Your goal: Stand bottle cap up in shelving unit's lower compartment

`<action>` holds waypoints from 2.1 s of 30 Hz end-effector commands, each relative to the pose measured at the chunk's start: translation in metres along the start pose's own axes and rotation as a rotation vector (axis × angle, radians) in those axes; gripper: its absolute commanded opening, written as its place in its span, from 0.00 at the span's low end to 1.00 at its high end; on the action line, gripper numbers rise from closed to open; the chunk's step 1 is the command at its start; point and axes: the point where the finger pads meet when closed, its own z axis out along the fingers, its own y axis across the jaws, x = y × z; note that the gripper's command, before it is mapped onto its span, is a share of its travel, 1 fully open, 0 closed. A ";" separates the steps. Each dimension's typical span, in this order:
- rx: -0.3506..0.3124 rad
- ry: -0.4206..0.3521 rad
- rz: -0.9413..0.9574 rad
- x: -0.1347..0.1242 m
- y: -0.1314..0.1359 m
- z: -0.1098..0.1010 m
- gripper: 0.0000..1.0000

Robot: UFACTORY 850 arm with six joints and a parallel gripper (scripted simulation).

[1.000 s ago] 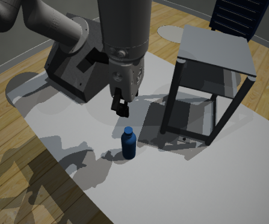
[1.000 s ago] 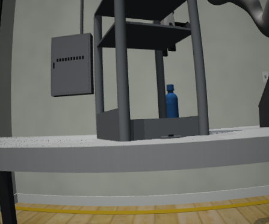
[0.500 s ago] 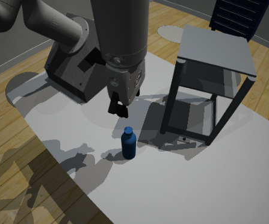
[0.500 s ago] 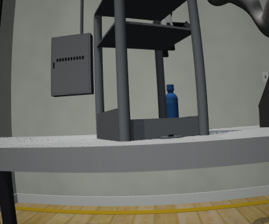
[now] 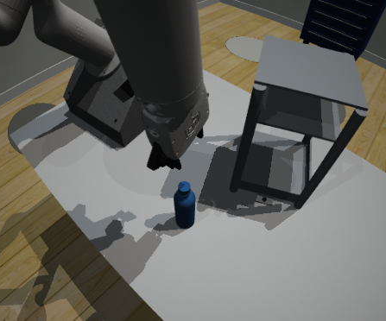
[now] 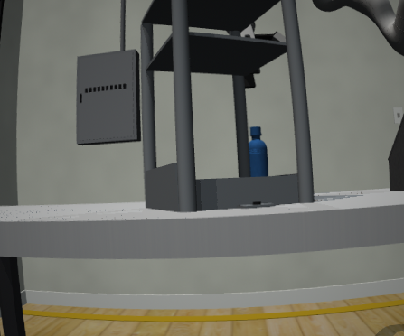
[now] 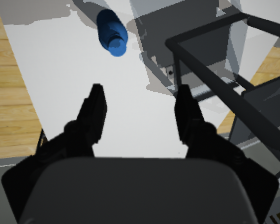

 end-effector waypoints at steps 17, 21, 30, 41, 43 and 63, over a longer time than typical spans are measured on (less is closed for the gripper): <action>-0.350 0.033 0.349 -0.001 -0.001 0.003 0.74; -0.428 0.040 0.428 -0.001 -0.002 0.003 0.74; -0.565 0.053 0.566 -0.001 -0.002 0.004 0.74; -0.776 0.077 0.771 0.000 -0.001 0.007 0.74; -0.813 0.081 0.809 0.000 -0.001 0.008 0.74; -1.109 0.108 1.107 0.000 -0.002 0.010 0.74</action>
